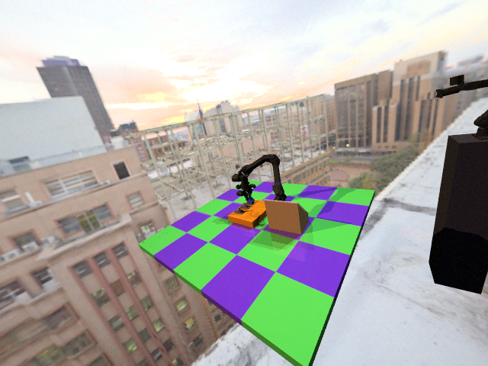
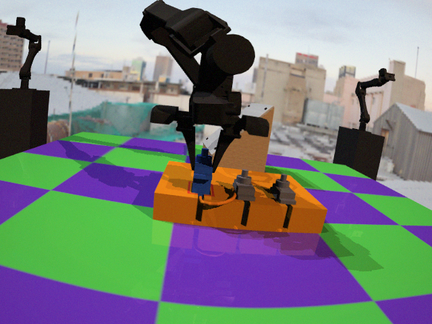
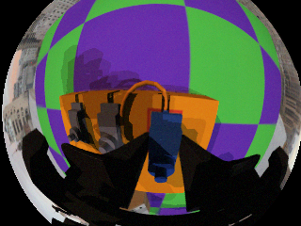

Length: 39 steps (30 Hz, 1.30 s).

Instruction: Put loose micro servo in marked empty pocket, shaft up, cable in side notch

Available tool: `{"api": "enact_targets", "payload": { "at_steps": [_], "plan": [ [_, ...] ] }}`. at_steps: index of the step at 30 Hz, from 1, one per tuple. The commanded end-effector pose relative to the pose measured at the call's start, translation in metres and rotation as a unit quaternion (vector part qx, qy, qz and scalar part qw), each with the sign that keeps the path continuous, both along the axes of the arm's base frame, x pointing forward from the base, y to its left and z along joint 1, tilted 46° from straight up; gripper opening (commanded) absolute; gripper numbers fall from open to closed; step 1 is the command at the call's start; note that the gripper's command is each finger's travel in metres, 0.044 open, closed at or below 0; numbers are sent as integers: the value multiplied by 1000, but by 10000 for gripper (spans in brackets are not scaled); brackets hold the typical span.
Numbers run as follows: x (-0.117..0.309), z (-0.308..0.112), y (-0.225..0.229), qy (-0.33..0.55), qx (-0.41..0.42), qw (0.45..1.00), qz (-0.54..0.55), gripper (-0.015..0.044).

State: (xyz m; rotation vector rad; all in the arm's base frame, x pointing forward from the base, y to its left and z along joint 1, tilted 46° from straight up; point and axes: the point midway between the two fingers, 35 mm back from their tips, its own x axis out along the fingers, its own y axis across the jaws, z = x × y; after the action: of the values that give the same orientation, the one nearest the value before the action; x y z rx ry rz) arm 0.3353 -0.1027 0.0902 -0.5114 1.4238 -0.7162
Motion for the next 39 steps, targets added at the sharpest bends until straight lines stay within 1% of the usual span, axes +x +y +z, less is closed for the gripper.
{"api": "enact_targets", "payload": {
  "at_steps": [1, 27, 34, 37, 39],
  "plan": [
    [0, -3, -2, 2, -3, 1000, 4, 0],
    [0, -21, -21, 2, -3, 1000, 4, 0],
    [-1, -20, -20, 2, -3, 1000, 4, 184],
    [0, -16, -15, 2, -3, 1000, 4, 187],
    [-1, -5, -3, 2, -2, 1000, 4, 187]
  ]
}}
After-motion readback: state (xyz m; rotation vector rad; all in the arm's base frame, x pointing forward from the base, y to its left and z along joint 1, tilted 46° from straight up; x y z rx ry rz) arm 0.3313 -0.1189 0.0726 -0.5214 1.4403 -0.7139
